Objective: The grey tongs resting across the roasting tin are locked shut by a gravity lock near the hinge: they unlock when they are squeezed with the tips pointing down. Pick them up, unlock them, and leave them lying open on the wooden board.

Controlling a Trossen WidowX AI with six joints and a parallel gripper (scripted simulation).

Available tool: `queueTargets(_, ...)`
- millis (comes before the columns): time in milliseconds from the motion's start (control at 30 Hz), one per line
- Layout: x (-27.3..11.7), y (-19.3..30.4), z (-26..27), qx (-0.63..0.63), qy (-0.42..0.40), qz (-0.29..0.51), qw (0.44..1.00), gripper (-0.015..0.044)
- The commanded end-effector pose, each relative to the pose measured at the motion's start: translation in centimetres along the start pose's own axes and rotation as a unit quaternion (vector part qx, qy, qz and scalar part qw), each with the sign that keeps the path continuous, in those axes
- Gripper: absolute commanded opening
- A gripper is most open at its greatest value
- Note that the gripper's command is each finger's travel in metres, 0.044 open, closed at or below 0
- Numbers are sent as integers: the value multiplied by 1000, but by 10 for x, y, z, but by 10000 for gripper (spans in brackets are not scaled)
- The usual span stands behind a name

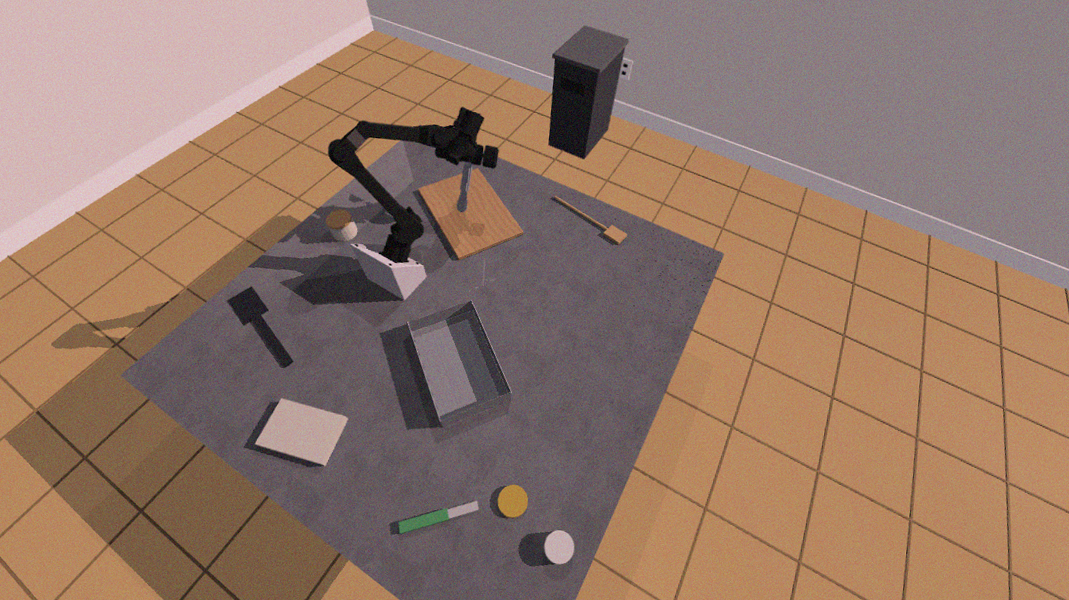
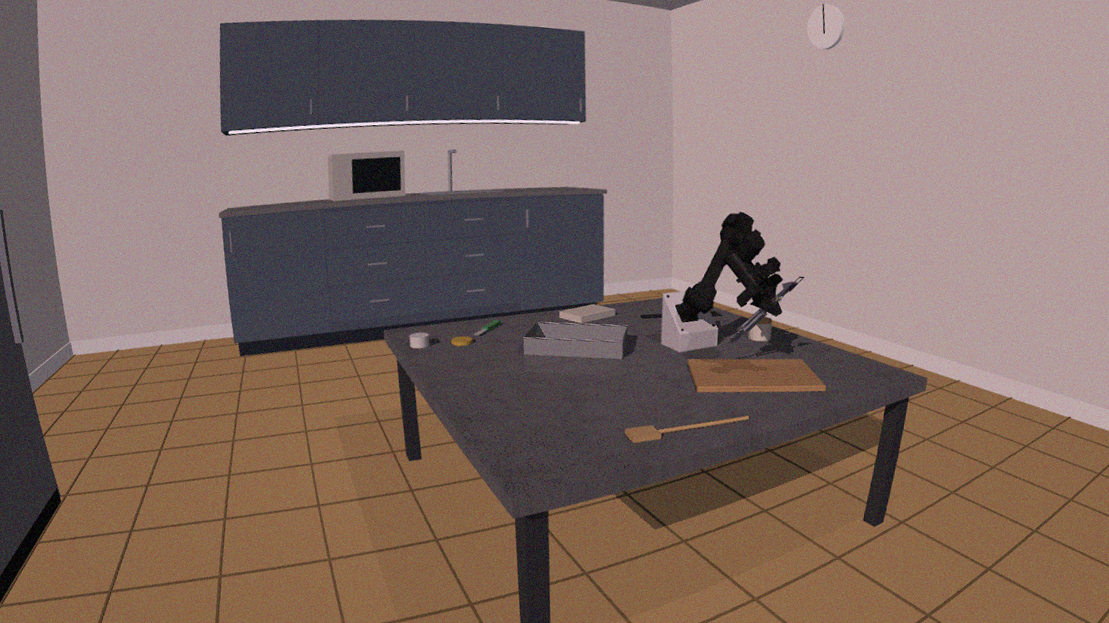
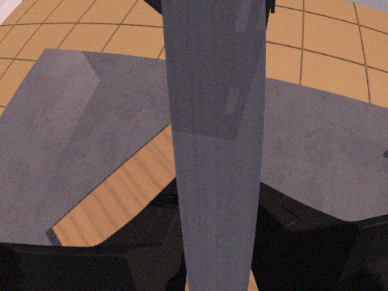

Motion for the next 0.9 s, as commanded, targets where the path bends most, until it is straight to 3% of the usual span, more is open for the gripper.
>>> queueTargets(0,-5,5,2,-15,-10,-11,1000,-150)
queueTargets(867,-18,25,6,-77,-40,-24,996,-150)
Point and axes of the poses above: the point midway between the two fingers, 35 mm back from their tips, its own x axis out along the fingers, its own z axis across the jaws, y = z × x, the point moved 9 cm from there along -x, back along the fingers, and after that the axes turned 14 degrees about x, right-handed, at the moved point
